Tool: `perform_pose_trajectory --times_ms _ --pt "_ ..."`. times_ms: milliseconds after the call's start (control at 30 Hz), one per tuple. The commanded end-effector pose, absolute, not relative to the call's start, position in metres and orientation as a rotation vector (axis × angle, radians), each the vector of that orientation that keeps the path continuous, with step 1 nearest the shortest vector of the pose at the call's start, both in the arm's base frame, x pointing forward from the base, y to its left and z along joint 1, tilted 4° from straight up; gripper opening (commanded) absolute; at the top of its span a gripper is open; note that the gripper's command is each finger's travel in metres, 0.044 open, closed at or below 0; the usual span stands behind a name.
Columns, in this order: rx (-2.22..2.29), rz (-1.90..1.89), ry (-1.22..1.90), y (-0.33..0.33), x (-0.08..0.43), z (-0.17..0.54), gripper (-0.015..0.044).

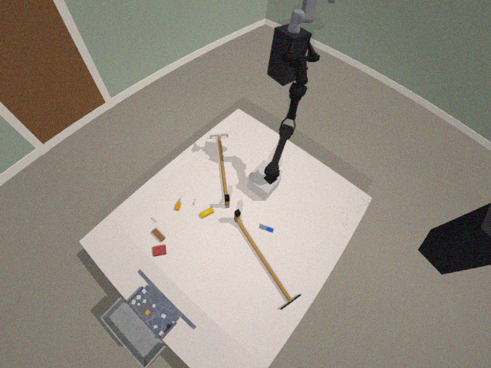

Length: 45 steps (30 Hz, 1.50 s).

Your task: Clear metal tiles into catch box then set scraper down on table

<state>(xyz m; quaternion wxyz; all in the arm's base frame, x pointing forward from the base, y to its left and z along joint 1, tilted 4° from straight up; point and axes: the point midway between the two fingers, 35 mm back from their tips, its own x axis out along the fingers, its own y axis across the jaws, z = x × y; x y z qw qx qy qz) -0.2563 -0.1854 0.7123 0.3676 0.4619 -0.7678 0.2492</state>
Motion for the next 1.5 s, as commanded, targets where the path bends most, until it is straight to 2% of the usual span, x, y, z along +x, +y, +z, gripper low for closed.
perform_pose_trajectory --times_ms 0,567,1133,1467 --pt "1.195 0.643 -1.977 -0.187 -0.257 0.711 0.044" --pt "1.195 0.643 -1.977 -0.187 -0.257 0.711 0.044" --pt "1.073 0.565 -1.899 -0.159 -0.23 0.728 0.0" --pt "1.03 0.536 -1.808 -0.14 -0.199 0.742 0.0"
